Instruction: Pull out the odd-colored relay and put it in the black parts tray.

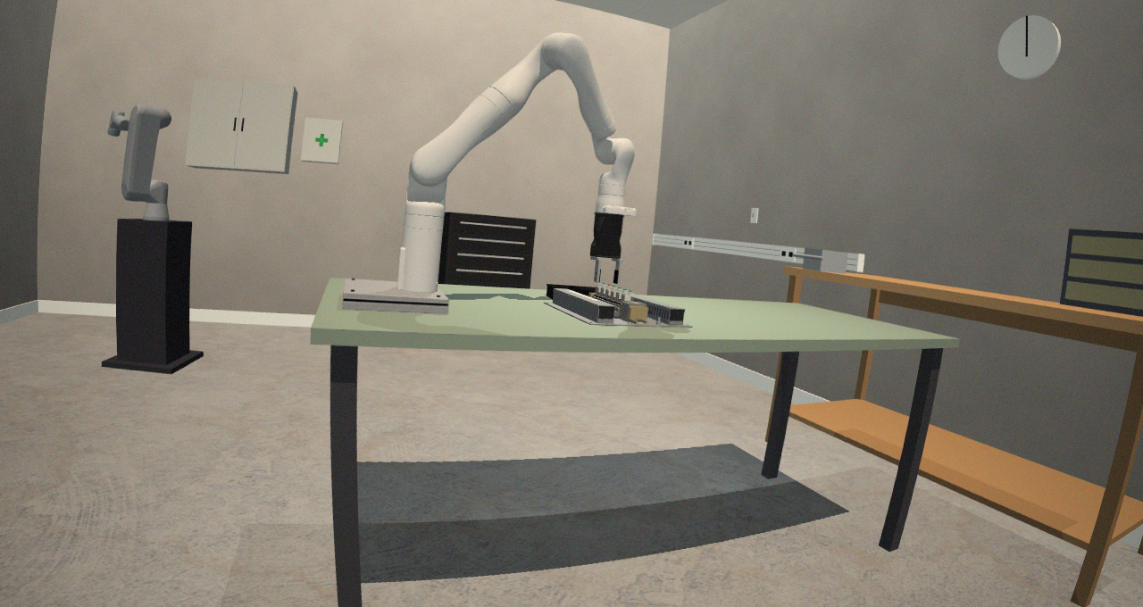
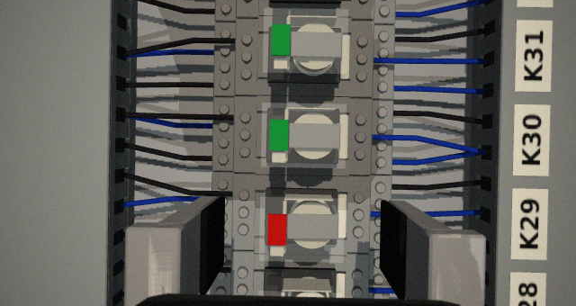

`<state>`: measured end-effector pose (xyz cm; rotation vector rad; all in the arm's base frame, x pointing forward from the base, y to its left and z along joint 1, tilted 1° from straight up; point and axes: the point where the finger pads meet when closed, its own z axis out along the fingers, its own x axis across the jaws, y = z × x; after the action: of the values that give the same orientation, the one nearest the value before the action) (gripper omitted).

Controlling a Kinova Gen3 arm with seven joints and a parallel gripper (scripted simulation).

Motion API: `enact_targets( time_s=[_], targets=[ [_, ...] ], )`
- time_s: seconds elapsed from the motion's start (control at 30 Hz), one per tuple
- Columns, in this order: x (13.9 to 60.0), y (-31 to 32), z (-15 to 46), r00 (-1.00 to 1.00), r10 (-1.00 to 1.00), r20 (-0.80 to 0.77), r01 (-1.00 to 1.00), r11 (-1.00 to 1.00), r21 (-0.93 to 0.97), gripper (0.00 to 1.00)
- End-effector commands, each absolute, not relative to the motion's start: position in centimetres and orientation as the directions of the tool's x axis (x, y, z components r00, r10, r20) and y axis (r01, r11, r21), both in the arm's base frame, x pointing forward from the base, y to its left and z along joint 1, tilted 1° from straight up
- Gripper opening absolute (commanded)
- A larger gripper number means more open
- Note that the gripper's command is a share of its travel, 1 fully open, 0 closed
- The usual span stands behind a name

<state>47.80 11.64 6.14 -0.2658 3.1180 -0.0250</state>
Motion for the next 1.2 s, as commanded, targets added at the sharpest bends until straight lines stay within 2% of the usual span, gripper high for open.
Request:
enact_targets(
  time_s=[0.0, 1.17],
  targets=[
    [47.9, 11.7, 6.2, -0.985, -0.169, -0.013, -0.169, 0.985, -0.017, 0.98],
    [47.9, 11.6, 3.3, -0.985, -0.169, -0.013, -0.169, 0.985, -0.017, 0.98]
  ],
)
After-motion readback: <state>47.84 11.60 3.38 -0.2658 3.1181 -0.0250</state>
